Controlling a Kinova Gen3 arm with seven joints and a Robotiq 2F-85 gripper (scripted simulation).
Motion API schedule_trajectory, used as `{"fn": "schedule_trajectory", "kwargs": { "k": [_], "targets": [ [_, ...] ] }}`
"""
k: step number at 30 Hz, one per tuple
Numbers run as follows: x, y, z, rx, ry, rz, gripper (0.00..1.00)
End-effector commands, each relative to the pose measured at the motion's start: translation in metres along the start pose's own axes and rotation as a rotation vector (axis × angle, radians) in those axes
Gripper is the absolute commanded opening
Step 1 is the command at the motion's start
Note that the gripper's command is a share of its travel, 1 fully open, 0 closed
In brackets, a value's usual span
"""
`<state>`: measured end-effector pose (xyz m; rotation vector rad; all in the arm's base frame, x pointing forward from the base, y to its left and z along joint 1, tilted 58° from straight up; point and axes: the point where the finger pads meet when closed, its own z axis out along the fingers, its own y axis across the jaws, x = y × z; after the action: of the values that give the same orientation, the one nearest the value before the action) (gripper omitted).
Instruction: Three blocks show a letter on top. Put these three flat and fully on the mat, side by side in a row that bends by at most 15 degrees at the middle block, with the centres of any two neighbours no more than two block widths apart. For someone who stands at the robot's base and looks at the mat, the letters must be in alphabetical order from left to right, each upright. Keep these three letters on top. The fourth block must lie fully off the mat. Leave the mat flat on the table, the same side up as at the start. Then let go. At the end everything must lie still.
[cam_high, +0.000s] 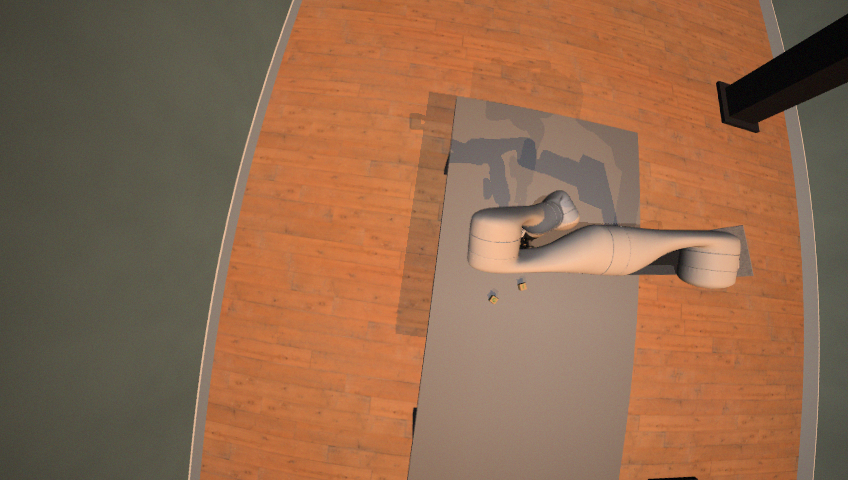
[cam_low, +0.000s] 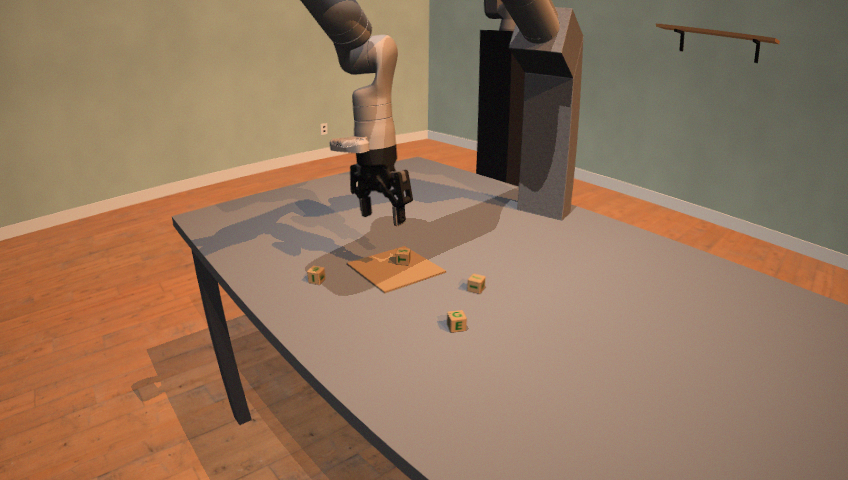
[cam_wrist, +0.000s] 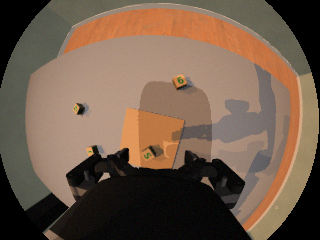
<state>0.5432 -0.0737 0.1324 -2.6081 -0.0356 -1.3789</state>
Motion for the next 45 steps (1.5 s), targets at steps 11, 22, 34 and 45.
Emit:
{"fn": "schedule_trajectory", "kwargs": {
  "k": [11,22,34,45],
  "targets": [
    [0.076,0.035,-0.023,-0.065,0.038,-0.046,1.00],
    [0.079,0.038,-0.024,-0.070,0.037,-0.048,1.00],
    [0.079,0.038,-0.024,-0.070,0.037,-0.048,1.00],
    [0.079,0.038,-0.024,-0.070,0.037,-0.048,1.00]
  ]
}}
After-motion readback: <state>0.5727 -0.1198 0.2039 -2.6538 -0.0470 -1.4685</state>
